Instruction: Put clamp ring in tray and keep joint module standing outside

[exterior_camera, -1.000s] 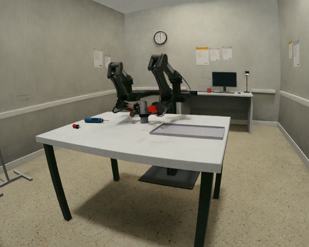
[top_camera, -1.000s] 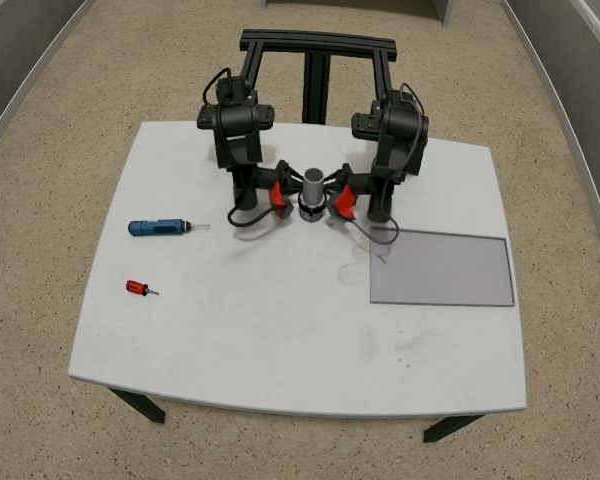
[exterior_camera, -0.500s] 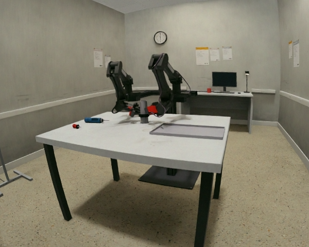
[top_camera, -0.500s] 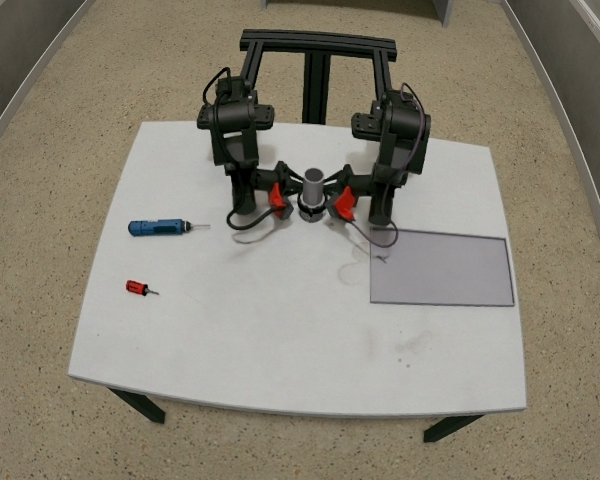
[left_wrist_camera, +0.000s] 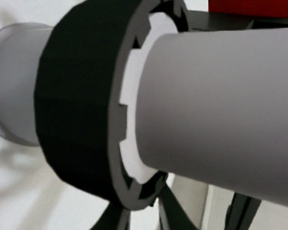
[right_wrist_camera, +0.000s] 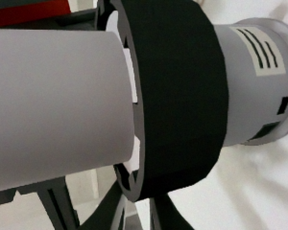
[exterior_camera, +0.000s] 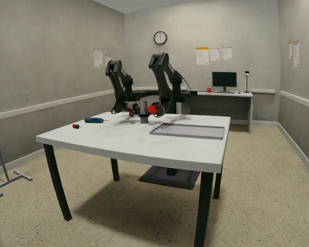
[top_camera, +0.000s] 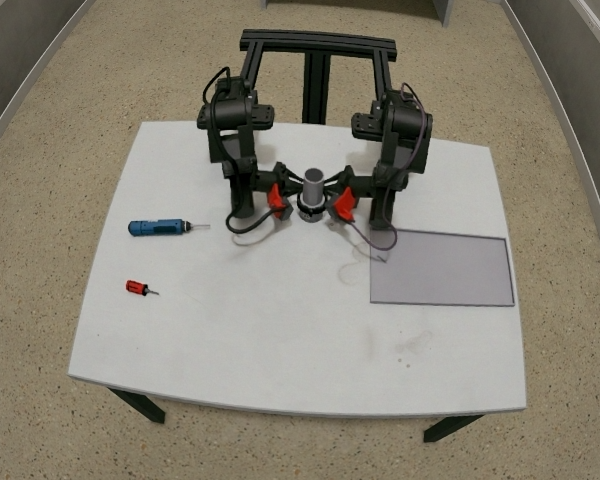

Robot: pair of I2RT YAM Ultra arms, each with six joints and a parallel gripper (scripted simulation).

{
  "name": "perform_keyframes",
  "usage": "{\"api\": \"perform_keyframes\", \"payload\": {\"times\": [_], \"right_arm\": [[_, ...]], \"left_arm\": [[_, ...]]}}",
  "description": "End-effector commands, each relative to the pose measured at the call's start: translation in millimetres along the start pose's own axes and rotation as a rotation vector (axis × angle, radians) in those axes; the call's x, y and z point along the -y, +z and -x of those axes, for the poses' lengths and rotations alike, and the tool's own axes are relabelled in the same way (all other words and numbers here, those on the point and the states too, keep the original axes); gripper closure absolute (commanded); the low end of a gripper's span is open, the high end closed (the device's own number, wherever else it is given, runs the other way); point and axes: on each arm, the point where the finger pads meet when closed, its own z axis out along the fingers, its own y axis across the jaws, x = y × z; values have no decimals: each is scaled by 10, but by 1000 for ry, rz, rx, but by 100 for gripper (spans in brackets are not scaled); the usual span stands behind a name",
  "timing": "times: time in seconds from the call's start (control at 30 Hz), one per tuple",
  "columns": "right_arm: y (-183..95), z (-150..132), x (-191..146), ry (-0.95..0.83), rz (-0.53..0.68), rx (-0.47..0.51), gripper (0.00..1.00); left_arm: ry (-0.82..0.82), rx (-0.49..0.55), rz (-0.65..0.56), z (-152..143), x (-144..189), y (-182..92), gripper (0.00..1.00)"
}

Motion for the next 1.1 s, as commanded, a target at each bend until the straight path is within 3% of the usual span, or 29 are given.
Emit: {"api": "perform_keyframes", "payload": {"times": [0.0,0.33,0.37,0.8,0.9,0.93,1.07], "right_arm": [[-38,124,-1,-52,-6,-5,94],[-27,5,-7,-29,3,-37,94],[-56,130,-1,-59,-4,-22,94],[-84,118,20,-72,-12,-54,94],[-59,11,3,-48,-2,-69,94],[-88,123,19,-75,-13,-56,94],[-101,136,16,-84,-14,-66,94]], "left_arm": [[40,-5,11,105,-19,-45,94],[25,-34,-1,-1,1,-28,94],[54,-20,12,116,-25,-67,94],[73,-52,14,107,-39,-91,94],[74,-53,14,106,-38,-90,94],[76,-51,14,117,-37,-100,94],[83,-61,18,124,-44,-116,94]]}}
